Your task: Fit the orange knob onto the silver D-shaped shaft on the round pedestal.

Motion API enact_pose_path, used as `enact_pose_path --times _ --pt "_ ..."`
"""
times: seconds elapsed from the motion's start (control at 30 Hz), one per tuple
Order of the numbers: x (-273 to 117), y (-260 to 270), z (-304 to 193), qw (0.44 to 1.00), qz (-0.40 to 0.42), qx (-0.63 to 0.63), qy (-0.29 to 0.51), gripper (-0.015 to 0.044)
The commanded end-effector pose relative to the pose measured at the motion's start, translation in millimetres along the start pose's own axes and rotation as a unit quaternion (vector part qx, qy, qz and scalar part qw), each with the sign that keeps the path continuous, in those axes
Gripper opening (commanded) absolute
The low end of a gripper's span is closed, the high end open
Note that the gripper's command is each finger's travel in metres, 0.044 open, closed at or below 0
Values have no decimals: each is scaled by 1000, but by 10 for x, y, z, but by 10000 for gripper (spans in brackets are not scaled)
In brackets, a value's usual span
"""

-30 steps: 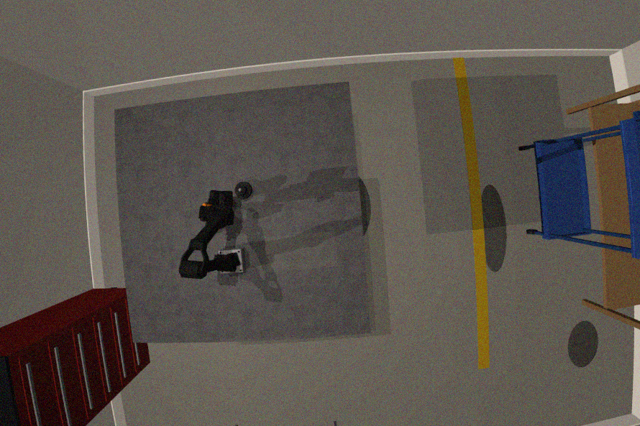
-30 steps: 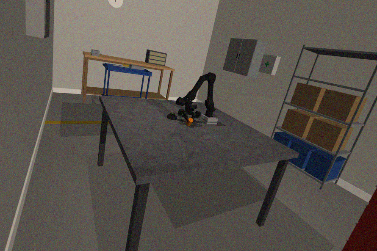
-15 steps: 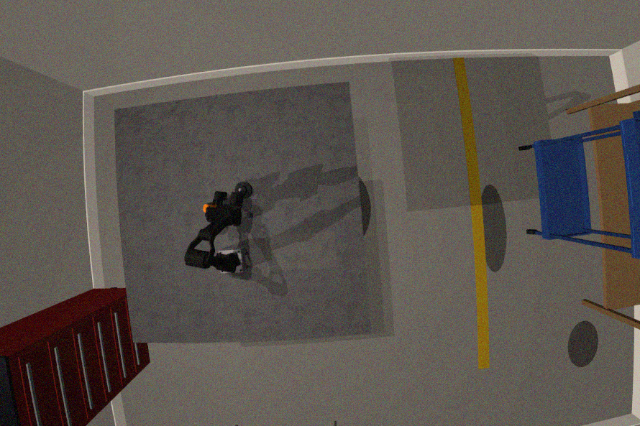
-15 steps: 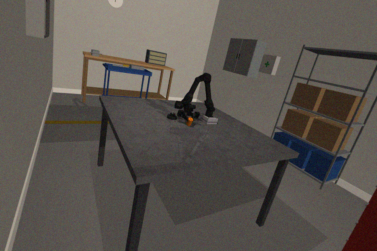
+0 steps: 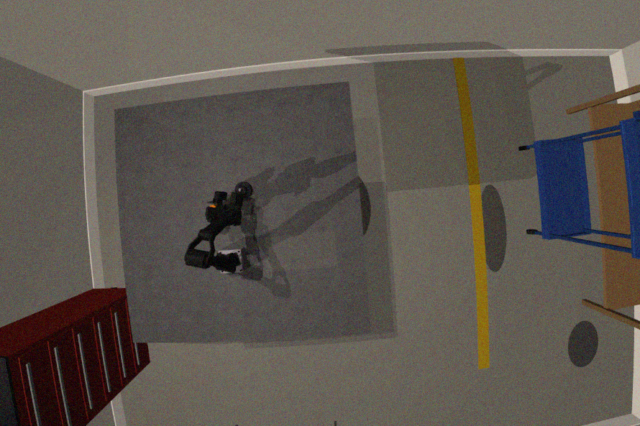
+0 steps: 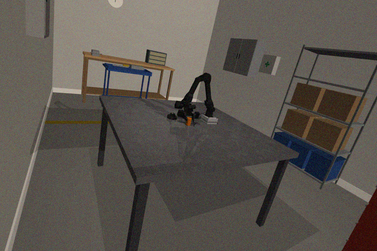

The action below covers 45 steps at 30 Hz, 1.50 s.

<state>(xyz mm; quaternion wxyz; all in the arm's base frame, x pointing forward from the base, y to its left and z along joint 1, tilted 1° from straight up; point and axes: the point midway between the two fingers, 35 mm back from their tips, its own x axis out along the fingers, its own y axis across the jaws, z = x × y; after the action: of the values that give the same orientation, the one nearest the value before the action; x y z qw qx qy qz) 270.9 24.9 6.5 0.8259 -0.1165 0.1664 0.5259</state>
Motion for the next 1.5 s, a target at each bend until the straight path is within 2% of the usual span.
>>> enact_pose_path --times 0.0,0.3,0.53,0.77,1.0,1.17,1.23,1.3,1.47 --pt "0 -1 2 1000 0 0 -1 260" --pt "0 -1 2 1000 0 0 -1 260" --pt "0 -1 2 1000 0 0 -1 440" --pt "-8 -5 21 1000 0 0 -1 440" --pt "-308 -16 719 1000 0 -1 0 440" --pt "-307 -11 736 1000 3 2 8 440" --pt "-242 0 703 997 27 16 71 440" --pt "-185 18 669 984 52 32 170 440" --pt "-250 22 728 911 53 32 407 440"
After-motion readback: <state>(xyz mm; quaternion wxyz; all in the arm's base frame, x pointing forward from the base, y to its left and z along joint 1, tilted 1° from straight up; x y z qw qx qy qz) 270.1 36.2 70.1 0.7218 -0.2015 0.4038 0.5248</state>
